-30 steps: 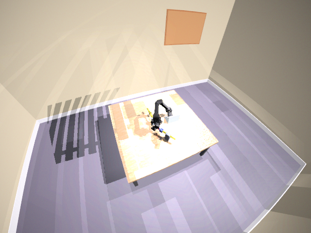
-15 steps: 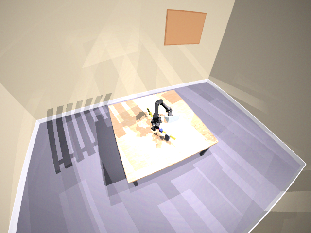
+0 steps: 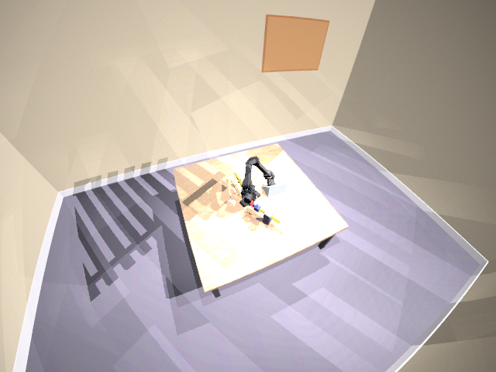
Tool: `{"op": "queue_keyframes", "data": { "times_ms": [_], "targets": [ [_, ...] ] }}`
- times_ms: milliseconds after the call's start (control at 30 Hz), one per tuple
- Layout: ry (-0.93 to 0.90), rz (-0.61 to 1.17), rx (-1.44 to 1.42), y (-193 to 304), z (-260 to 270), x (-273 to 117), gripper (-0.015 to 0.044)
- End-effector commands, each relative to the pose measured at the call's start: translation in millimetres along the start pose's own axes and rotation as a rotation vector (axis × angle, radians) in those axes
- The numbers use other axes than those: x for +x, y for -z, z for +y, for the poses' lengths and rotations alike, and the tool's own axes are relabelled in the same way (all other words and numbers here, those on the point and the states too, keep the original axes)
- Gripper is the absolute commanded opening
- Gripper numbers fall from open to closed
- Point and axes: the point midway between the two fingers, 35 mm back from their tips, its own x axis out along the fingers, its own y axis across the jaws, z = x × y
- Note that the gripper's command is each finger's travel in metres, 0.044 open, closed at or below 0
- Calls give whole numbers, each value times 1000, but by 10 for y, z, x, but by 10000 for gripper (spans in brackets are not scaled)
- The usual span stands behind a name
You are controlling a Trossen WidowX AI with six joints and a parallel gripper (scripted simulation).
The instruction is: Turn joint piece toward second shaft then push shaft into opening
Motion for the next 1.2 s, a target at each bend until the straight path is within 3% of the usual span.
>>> {"op": "queue_keyframes", "data": {
  "times_ms": [0,467,1067,1167],
  "targets": [
    [2,34,61,1,-29,17,0],
    [-6,175,306,29,-142,87,0],
    [-8,177,307,31,-139,86,0],
    [-8,177,307,31,-139,86,79]
  ]
}}
